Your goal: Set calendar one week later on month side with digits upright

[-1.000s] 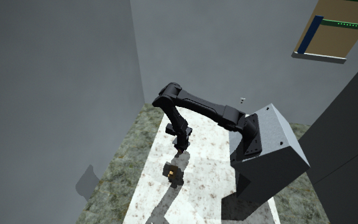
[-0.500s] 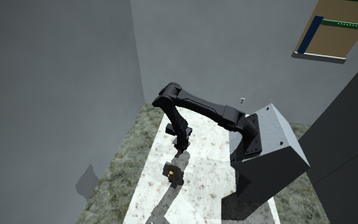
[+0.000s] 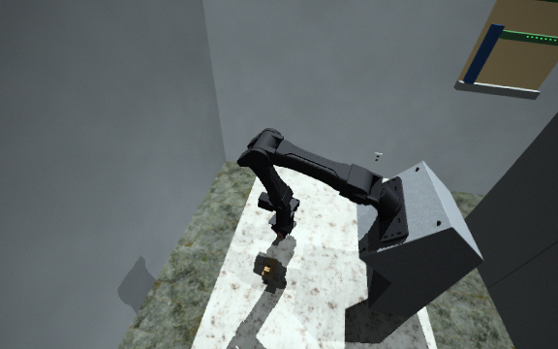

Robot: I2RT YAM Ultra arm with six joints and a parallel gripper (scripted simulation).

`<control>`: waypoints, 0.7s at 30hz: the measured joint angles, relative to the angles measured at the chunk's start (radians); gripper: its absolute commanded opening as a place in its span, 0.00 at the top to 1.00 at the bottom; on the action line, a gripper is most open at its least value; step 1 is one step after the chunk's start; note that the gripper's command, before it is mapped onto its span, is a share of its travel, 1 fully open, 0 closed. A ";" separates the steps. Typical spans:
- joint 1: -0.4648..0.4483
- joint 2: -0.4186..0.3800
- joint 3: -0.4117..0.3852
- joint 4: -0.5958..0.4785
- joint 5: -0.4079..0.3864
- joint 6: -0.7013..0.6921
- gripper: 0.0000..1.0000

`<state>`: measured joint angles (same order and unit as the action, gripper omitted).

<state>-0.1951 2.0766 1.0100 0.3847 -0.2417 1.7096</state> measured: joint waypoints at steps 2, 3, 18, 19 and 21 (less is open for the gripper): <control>0.000 0.000 0.000 0.000 0.000 0.000 0.71; 0.000 0.000 0.000 0.000 0.000 0.000 0.71; 0.000 0.000 0.000 0.000 0.000 0.000 0.55; 0.000 0.000 0.000 0.000 0.000 0.000 0.55; 0.000 0.000 0.000 0.000 0.000 0.000 0.55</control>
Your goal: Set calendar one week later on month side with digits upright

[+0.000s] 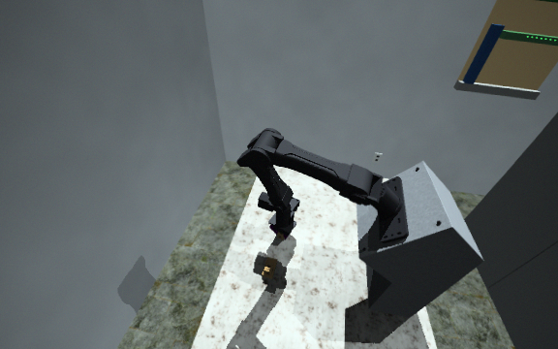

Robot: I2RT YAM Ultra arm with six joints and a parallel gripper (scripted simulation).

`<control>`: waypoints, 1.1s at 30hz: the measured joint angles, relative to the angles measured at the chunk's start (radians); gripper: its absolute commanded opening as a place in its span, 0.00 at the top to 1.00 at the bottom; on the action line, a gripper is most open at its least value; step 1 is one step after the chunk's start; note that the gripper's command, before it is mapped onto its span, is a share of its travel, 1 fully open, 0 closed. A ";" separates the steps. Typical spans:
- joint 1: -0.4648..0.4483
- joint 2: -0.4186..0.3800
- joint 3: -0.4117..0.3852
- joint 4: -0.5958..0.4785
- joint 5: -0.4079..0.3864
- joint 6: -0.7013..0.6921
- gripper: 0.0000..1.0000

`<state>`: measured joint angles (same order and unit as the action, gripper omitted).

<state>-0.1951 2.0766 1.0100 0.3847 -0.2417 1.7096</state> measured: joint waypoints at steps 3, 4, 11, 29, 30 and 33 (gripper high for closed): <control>0.000 0.000 0.000 0.000 0.000 0.000 0.55; 0.000 0.000 0.000 0.000 0.000 0.000 0.55; 0.000 -0.012 -0.008 0.000 0.000 0.000 0.55; -0.050 -0.294 -0.187 -0.071 -0.031 -0.027 0.55; -0.051 -0.302 -0.192 -0.077 -0.033 -0.029 0.55; -0.056 -0.336 -0.214 -0.101 -0.039 -0.034 0.55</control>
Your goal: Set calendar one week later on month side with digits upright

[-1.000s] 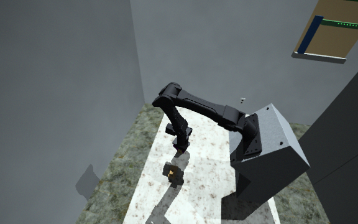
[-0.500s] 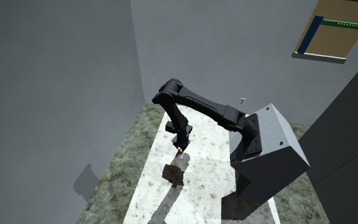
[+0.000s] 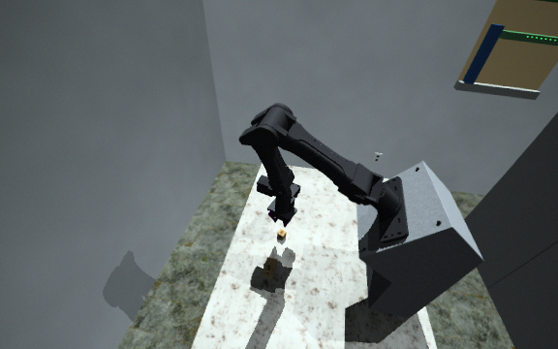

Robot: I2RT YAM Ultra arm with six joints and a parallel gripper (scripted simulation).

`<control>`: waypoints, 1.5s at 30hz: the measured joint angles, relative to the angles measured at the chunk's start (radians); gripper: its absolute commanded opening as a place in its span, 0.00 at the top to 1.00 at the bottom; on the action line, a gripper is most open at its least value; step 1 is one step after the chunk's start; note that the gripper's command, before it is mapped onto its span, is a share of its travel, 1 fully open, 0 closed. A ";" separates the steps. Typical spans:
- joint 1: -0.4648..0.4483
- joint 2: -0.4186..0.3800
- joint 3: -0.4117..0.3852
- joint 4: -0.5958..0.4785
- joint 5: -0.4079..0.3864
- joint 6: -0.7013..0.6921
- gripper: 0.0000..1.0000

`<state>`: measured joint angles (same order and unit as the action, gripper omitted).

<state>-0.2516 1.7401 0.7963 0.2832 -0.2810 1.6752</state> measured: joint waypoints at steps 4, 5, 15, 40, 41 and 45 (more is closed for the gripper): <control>-0.006 -0.026 -0.011 -0.019 -0.003 -0.005 0.55; -0.008 -0.027 -0.011 -0.021 -0.003 -0.005 0.00; -0.010 -0.027 -0.011 -0.034 -0.003 -0.008 0.00; -0.010 -0.027 -0.011 -0.035 -0.003 -0.097 0.00; -0.010 -0.027 -0.011 -0.035 -0.003 -0.121 0.00; -0.010 -0.027 -0.011 -0.036 -0.003 -0.246 0.00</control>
<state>-0.2615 1.7134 0.7853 0.2474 -0.2844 1.4288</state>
